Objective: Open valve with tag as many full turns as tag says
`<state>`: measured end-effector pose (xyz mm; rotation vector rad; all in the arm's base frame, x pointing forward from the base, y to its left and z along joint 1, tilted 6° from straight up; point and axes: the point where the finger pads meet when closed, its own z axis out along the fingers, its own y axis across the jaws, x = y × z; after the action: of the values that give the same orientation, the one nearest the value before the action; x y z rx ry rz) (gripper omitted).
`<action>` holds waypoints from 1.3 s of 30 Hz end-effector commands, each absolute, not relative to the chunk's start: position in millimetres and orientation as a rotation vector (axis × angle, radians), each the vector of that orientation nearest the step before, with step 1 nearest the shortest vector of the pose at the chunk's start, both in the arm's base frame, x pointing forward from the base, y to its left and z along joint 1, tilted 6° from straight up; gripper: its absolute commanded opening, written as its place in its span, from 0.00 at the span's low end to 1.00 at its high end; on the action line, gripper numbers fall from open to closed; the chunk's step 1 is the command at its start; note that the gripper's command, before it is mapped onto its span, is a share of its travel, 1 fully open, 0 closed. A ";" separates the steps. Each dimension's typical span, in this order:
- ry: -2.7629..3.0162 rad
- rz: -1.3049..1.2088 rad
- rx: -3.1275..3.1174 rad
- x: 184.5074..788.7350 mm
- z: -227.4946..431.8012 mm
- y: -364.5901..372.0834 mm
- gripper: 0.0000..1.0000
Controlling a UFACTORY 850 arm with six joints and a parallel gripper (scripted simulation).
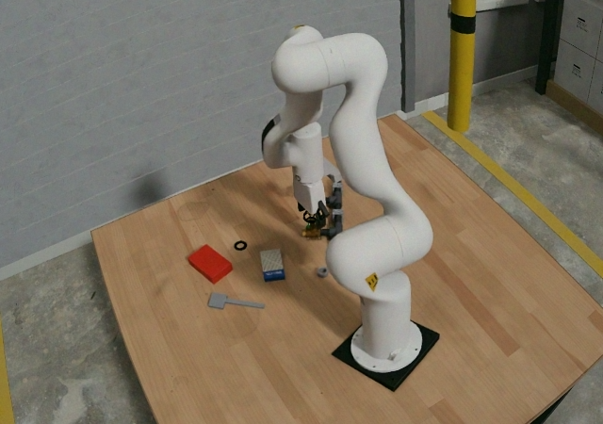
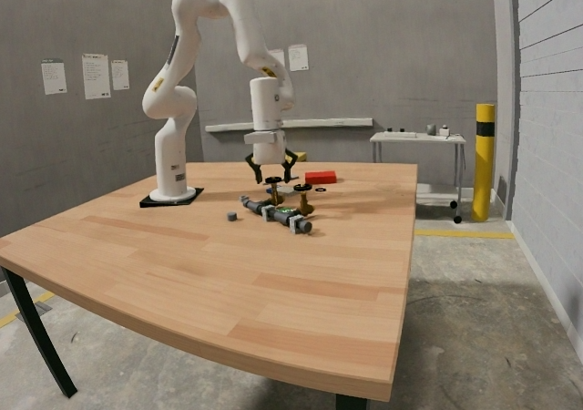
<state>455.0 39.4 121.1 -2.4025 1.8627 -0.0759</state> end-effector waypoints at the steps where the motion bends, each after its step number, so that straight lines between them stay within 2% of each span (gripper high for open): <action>1: 1.862 -0.079 -2.402 456.0 122.9 39.4 1.00; 39: 1.861 -0.078 -2.402 450.1 180.6 35.4 1.00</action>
<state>449.7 35.6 177.2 -2.4025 1.8618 -0.0755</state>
